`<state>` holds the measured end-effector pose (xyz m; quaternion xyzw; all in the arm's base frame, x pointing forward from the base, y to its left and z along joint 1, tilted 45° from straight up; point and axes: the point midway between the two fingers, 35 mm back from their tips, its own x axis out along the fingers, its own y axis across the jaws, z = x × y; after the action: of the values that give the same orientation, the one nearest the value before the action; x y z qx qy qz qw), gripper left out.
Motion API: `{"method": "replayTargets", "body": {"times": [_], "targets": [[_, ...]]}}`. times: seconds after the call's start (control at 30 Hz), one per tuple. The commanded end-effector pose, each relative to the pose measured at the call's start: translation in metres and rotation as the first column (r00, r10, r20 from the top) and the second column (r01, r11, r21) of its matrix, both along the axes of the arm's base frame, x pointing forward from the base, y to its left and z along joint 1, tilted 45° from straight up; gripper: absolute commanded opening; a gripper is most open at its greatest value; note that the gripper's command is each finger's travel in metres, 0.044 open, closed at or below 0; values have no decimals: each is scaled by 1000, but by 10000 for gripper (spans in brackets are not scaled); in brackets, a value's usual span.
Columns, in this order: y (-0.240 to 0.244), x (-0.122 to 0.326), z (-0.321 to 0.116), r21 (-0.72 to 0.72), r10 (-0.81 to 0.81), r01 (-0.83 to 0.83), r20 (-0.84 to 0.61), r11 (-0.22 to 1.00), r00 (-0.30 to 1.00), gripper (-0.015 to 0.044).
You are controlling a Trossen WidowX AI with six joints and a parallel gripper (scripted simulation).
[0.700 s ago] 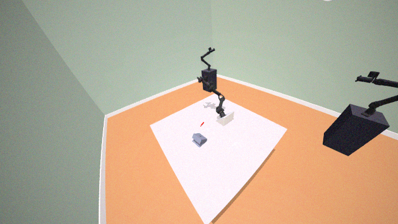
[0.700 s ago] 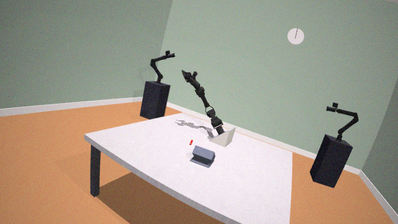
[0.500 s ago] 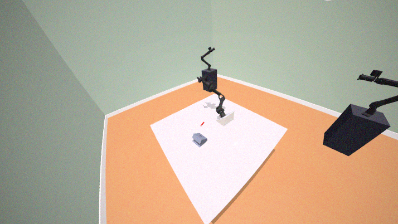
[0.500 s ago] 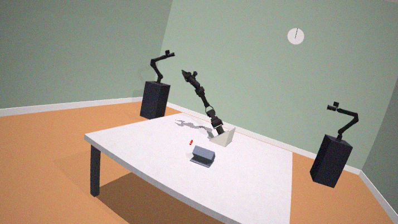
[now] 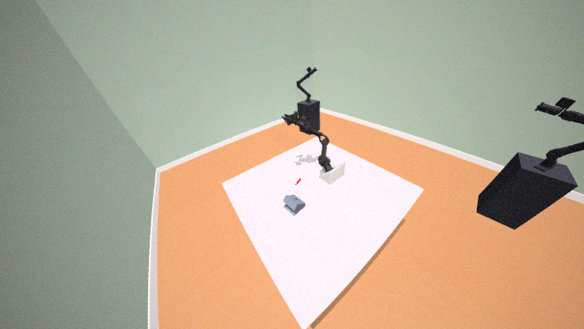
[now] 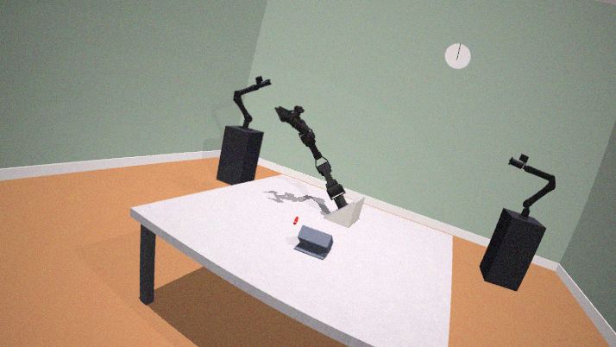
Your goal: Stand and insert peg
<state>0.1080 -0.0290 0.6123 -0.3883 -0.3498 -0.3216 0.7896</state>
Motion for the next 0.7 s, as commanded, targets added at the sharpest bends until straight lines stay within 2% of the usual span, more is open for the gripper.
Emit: {"method": "replayTargets", "body": {"times": [0.0, 0.33, 0.67], "targets": [[3, 28, -11, 21, 18, -16, -87, 1000, 996, 440], [11, 117, -65, 95, 66, -32, -382, 995, 922, 440], [10, 189, -140, 179, 87, 41, -650, 983, 755, 440]]}}
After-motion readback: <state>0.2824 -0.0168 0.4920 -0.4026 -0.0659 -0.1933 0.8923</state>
